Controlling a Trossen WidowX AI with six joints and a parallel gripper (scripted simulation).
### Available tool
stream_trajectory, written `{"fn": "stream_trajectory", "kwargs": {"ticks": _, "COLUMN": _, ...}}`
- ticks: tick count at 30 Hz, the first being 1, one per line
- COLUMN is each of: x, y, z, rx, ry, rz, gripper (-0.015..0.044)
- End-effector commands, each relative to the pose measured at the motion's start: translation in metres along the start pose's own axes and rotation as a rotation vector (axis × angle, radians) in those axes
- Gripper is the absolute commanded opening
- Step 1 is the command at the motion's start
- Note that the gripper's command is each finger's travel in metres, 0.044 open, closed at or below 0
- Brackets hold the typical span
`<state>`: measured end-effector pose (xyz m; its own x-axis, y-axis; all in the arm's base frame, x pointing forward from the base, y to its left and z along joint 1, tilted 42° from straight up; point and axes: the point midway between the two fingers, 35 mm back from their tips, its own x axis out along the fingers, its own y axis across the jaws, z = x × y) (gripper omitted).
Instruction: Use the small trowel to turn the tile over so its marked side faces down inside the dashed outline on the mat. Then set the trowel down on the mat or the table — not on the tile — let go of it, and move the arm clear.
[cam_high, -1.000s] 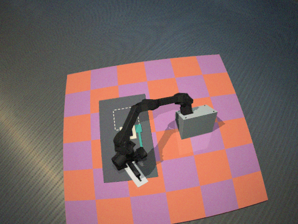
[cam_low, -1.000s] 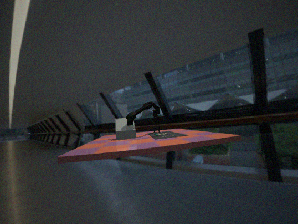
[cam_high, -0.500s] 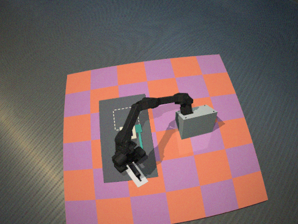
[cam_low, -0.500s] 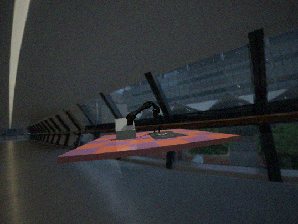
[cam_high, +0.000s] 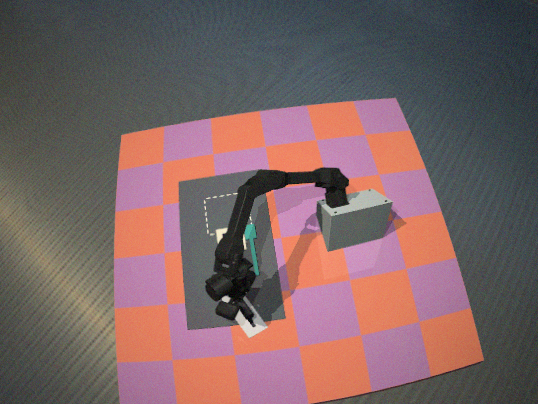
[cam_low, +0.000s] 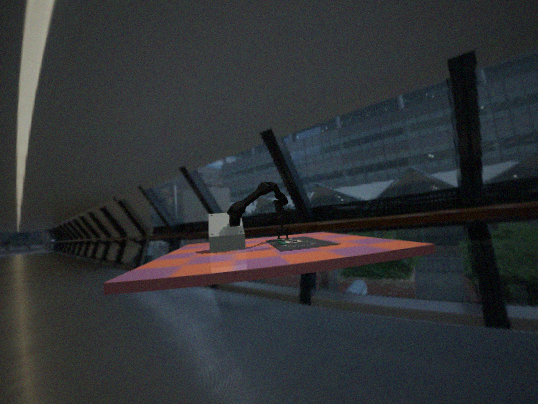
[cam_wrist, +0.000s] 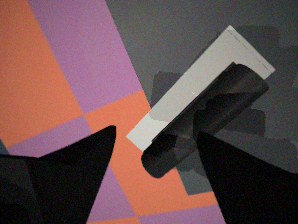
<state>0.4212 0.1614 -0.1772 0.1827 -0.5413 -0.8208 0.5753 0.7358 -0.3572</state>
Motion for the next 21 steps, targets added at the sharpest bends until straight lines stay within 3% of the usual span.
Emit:
{"fn": "stream_trajectory", "kwargs": {"ticks": 1, "x": 0.005, "y": 0.001, "z": -0.005, "rx": -0.118, "ry": -0.006, "rz": 0.027, "gripper": 0.03}}
{"fn": "stream_trajectory", "kwargs": {"ticks": 21, "x": 0.014, "y": 0.007, "z": -0.015, "rx": -0.752, "ry": -0.148, "rz": 0.172, "gripper": 0.03}}
